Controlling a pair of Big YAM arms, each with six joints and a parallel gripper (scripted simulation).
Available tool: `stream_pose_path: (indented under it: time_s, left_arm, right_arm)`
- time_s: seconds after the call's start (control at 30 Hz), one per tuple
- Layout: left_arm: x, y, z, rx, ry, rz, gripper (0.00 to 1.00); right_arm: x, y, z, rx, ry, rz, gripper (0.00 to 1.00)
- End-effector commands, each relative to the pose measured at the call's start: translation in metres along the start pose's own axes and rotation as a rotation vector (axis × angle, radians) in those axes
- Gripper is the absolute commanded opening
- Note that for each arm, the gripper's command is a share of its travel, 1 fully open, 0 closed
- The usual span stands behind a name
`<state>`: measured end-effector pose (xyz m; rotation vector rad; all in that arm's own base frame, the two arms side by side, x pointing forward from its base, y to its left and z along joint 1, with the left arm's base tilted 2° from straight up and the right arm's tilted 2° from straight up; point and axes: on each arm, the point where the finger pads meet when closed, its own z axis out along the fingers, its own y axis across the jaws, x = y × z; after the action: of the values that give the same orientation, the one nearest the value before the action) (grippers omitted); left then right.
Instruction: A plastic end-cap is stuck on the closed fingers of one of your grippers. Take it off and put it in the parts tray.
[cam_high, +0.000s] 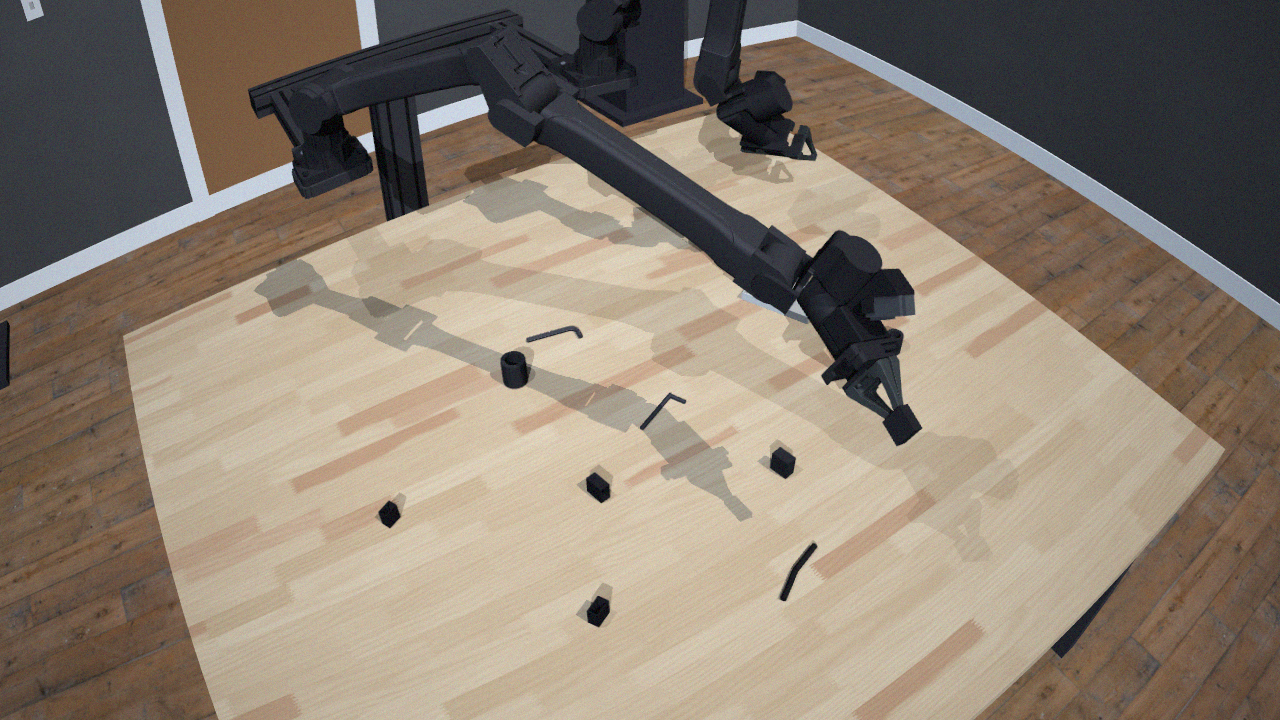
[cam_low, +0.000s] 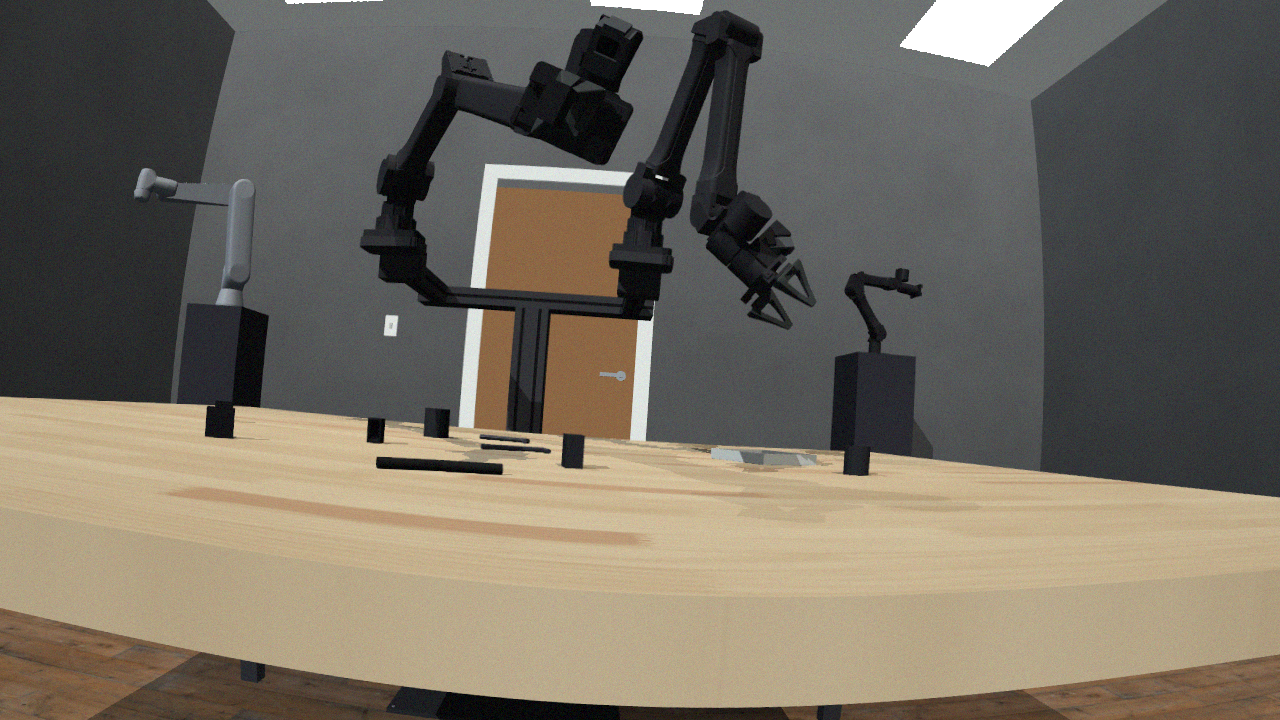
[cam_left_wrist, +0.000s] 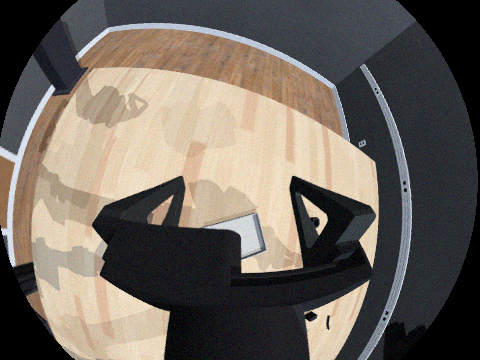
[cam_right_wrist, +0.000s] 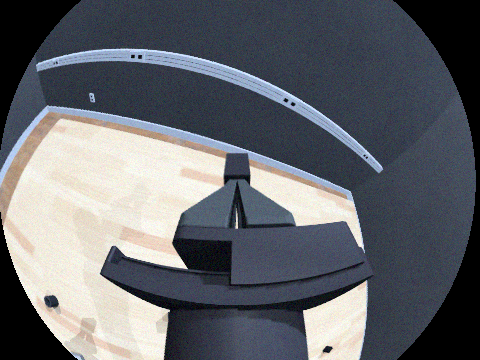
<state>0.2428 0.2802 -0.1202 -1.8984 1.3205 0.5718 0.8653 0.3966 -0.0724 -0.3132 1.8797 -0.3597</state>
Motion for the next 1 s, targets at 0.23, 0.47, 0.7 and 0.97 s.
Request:
stream_pose_path:
  time_s: [0.23,0.47,0.7,0.97]
  left_arm:
    - [-0.002,-0.004,0.000,0.010,-0.005,-0.005,1.00]
    - [-0.002,-0.004,0.000,0.010,-0.005,-0.005,1.00]
    - [-0.002,-0.008,-0.012,0.011,0.001,-0.003,1.00]
    - [-0.002,-0.008,-0.031,0.007,0.003,0.002,1.00]
  right_arm:
    - [-0.020,-0.004,-0.003,0.005,-0.023,0.017,0.00]
    - [-0.020,-0.004,-0.003,0.005,-0.023,0.017,0.00]
    - [-0.021,-0.004,-0.003,0.005,-0.024,0.018,0.00]
    - [-0.023,-0.005,-0.003,0.006,-0.028,0.020,0.00]
